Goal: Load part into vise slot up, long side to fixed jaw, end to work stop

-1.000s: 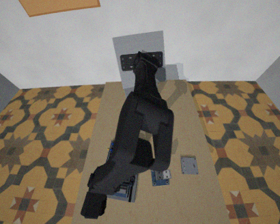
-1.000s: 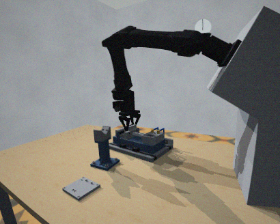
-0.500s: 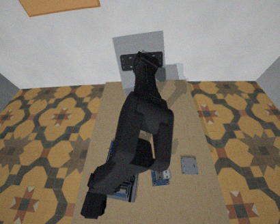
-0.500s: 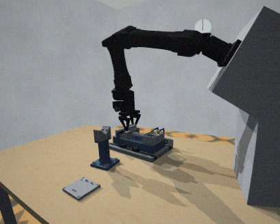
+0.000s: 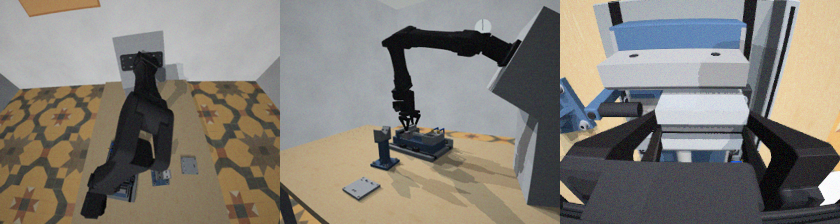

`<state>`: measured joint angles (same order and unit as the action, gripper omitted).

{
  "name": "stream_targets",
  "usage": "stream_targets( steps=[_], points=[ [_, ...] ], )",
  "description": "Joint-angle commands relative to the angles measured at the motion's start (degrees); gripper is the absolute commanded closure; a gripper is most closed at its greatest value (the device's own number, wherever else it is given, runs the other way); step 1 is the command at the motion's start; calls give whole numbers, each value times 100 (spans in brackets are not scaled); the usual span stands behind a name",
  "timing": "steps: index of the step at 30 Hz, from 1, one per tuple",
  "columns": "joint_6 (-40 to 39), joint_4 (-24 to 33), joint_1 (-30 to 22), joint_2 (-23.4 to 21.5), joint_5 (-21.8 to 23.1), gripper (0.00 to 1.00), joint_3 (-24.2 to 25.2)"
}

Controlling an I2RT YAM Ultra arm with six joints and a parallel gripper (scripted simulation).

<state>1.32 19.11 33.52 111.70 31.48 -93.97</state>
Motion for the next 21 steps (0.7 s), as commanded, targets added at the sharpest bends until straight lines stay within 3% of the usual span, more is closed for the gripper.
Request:
stream_targets(
  steps=[1,4,5,21],
  points=[
    [-59,153,15,70,-45,100,-261],
    [-58,156,14,72,-45,100,-265],
    [-50,162,14,-137,-42,100,-266],
    [-53,169,9,-91,-40,100,-279]
  ],
)
